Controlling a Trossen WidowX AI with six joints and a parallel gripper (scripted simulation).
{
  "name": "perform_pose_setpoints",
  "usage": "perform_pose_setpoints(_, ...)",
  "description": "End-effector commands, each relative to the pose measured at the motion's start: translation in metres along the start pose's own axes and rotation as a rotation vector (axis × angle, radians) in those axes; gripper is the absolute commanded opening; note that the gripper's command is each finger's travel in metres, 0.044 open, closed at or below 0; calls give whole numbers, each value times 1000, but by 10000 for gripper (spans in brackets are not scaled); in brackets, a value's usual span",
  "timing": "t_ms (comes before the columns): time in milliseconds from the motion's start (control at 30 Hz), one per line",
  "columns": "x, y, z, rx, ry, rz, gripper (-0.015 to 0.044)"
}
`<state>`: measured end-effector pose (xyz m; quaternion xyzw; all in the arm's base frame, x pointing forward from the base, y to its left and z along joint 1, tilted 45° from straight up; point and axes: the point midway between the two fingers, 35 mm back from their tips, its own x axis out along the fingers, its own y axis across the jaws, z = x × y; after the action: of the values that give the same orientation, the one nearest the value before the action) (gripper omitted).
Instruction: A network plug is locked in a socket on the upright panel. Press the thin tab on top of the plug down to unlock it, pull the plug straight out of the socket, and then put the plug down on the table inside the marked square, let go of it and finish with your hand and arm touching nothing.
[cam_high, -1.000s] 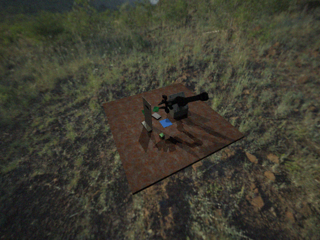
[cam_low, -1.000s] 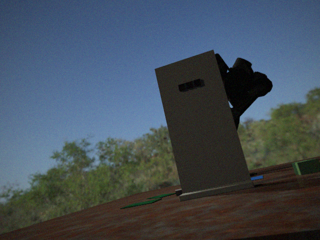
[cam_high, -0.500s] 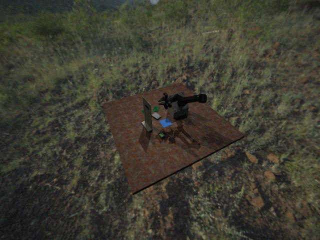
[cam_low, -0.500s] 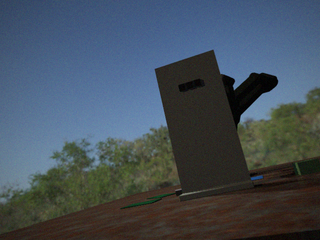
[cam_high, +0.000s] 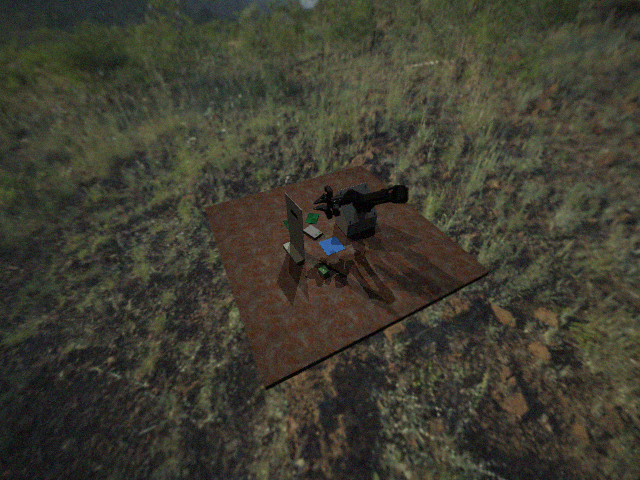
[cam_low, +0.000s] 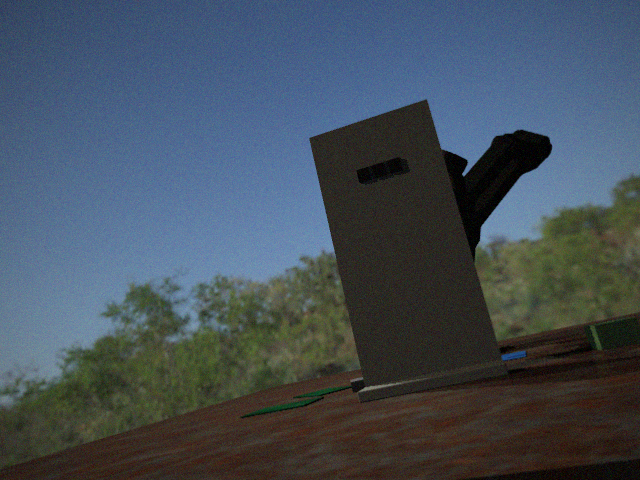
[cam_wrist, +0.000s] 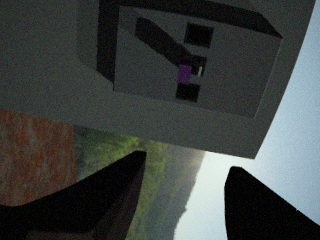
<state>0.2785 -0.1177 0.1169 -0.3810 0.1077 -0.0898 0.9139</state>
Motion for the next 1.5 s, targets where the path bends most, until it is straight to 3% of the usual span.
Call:
perform_pose_setpoints(0, 11, 1, 1, 7, 2, -5, 156)
perform_pose_setpoints(1467, 84, 2, 21, 15, -7, -30, 156)
